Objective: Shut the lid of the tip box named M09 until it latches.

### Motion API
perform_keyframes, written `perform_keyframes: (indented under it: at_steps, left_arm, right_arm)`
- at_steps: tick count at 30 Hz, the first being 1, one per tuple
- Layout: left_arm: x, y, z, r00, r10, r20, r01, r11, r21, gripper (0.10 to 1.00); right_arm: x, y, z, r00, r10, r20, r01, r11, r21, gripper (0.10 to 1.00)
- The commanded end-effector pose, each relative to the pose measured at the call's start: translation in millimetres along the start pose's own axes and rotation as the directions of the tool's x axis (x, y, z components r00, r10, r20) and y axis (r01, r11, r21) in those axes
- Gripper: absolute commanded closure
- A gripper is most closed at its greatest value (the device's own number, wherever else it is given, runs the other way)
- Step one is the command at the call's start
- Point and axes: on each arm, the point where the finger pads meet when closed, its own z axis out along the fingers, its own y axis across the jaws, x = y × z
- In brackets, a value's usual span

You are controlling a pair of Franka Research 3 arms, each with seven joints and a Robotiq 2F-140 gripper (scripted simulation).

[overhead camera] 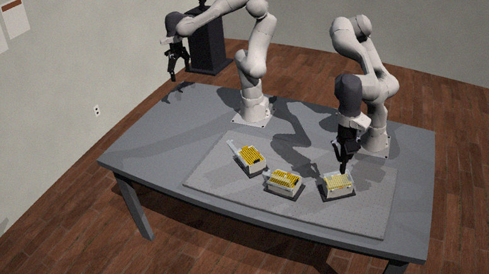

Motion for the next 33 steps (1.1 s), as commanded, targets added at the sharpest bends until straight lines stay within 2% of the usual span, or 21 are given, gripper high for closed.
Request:
perform_keyframes:
  at_steps: [1, 9, 33]
  left_arm:
    - [-1, 0, 0.1, 1.0, -0.01, 0.002, 0.01, 1.0, -0.002, 0.999]
    - [-1, 0, 0.1, 1.0, -0.01, 0.002, 0.01, 1.0, -0.002, 0.999]
    - [-1, 0, -43.9, 1.0, -0.01, 0.002, 0.01, 1.0, -0.002, 0.999]
  right_arm:
    - [0, 0, -0.2, 1.0, 0.005, -0.002, -0.005, 1.0, 0.001, 0.098]
    - [0, 0, -0.2, 1.0, 0.005, -0.002, -0.005, 1.0, 0.001, 0.098]
    - [0, 0, -0.2, 1.0, 0.005, -0.002, -0.005, 1.0, 0.001, 0.098]
